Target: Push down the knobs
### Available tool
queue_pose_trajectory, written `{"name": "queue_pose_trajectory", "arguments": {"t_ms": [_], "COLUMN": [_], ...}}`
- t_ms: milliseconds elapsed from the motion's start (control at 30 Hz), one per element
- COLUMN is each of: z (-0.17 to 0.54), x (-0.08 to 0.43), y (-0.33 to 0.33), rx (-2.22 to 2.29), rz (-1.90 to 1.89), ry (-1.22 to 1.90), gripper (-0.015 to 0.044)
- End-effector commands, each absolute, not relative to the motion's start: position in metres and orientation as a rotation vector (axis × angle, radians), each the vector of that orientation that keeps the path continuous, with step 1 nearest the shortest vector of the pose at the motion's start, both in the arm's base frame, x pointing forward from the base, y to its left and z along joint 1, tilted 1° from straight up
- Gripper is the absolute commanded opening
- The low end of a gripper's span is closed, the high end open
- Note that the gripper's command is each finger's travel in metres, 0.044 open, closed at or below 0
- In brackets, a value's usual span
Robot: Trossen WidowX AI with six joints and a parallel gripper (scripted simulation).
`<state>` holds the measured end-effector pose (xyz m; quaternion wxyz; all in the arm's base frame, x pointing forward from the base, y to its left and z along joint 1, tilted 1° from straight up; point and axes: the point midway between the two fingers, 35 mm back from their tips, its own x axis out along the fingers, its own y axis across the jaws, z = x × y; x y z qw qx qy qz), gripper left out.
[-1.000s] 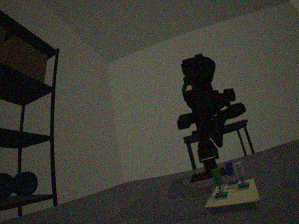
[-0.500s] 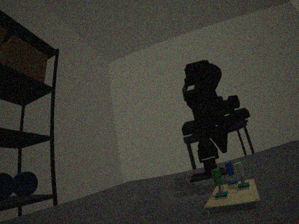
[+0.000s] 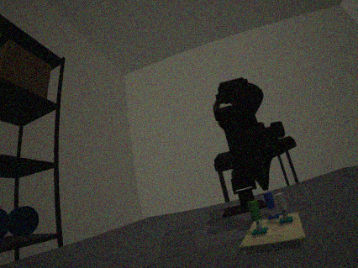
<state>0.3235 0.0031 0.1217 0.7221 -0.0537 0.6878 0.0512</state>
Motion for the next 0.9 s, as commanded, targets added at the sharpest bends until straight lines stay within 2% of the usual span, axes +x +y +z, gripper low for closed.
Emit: {"name": "queue_pose_trajectory", "arguments": {"t_ms": [0, 867], "z": [0.1176, 0.1138], "x": [0.3227, 0.3229], "y": [0.0039, 0.0039], "rx": [-0.111, -0.111], "rz": [0.113, 0.113], "ry": [1.524, 1.524], "gripper": [0.0, 0.0]}}
